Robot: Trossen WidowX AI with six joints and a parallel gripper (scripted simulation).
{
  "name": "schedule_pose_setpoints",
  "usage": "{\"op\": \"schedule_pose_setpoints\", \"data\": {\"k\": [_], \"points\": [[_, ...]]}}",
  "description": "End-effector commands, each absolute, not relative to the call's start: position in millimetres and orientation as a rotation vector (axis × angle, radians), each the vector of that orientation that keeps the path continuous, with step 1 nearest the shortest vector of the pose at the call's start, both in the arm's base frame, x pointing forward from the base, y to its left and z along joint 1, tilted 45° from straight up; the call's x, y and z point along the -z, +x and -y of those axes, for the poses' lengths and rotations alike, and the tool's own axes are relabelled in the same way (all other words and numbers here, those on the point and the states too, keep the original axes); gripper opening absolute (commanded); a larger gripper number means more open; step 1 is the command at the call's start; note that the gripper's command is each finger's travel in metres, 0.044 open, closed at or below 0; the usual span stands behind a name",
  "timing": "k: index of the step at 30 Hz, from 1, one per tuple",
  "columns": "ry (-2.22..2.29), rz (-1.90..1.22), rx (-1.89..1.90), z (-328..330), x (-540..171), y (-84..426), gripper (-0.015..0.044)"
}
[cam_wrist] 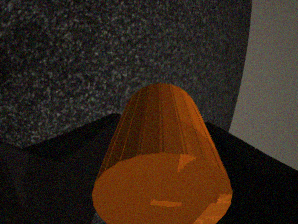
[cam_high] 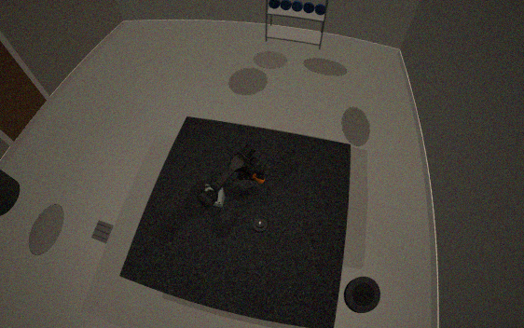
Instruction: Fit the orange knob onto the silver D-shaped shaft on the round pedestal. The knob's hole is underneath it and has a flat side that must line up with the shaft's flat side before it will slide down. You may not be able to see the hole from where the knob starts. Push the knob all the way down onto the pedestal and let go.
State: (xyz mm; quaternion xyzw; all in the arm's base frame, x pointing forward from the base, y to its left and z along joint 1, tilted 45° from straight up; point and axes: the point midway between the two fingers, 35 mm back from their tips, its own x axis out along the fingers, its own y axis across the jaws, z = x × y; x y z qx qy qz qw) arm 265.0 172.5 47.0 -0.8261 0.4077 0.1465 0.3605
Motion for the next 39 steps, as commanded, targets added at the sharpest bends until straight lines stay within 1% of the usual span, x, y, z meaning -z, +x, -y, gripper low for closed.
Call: {"op": "schedule_pose_setpoints", "data": {"k": [1,8,9,39], "points": [[-2.17,-0.94,-0.33,-180.8,-54.4,260.1,0.0],[-2.226,-0.769,-0.257,-192.8,-62.9,251.7,0.0],[-2.201,-0.856,-0.298,-186.3,-56.3,255.7,0.0],[-2.203,-0.85,-0.295,-186.8,-56.7,255.3,0.0]]}}
